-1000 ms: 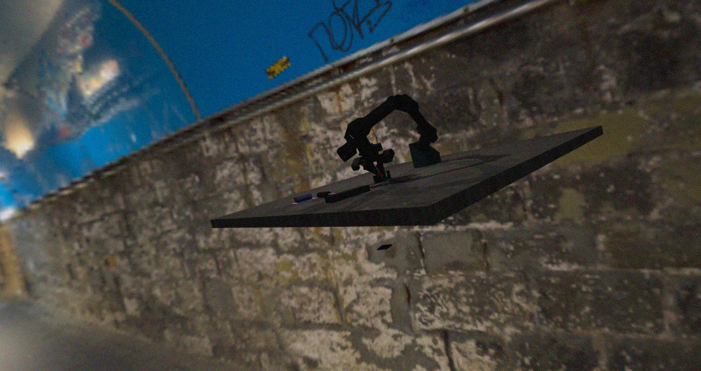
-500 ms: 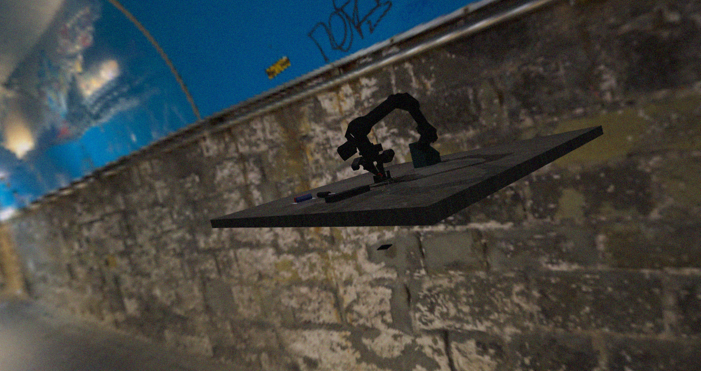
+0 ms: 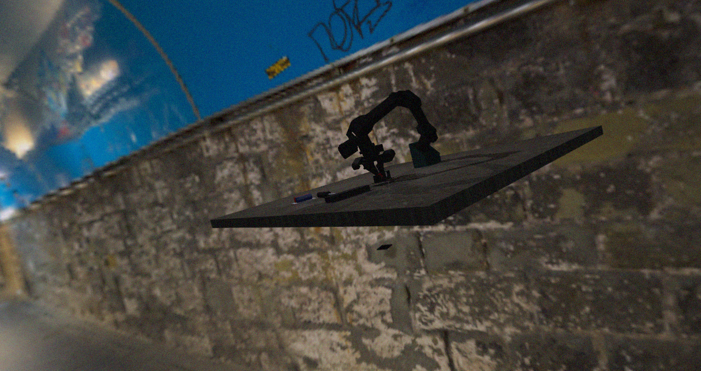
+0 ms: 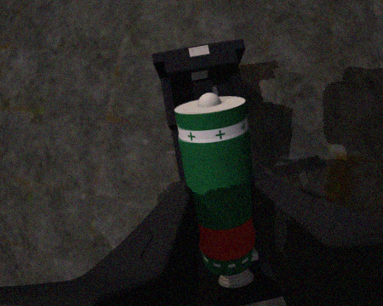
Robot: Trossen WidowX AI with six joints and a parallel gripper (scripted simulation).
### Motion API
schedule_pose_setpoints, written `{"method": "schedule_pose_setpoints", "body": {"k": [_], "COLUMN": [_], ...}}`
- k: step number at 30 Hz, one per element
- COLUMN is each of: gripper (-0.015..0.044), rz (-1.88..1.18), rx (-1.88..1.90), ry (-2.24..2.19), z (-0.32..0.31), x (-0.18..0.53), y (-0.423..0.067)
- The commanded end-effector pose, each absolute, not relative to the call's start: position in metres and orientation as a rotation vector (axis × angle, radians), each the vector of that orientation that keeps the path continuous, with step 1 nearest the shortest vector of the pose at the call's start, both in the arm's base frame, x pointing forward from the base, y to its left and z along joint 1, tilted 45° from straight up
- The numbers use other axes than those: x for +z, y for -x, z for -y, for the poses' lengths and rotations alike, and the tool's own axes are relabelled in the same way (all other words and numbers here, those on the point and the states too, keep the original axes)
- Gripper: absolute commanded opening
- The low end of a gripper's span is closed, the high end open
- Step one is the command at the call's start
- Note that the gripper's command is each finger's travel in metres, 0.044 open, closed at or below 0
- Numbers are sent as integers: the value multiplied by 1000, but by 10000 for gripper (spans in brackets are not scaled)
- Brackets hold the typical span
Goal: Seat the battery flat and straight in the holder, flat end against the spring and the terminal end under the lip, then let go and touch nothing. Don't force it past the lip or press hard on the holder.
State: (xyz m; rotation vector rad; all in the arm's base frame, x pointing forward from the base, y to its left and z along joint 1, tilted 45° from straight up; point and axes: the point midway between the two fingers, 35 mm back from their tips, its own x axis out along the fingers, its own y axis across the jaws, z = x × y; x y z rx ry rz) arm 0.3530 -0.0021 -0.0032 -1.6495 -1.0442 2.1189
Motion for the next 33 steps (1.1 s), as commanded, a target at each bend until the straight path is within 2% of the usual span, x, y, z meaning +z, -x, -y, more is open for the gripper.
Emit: {"method": "schedule_pose_setpoints", "body": {"k": [1, 33], "gripper": [73, 73], "rz": [1033, 982], "rx": [2072, 1921], "ry": [1700, 1823], "z": [2, 1], "x": [-5, -10], "y": [-359, -356]}}
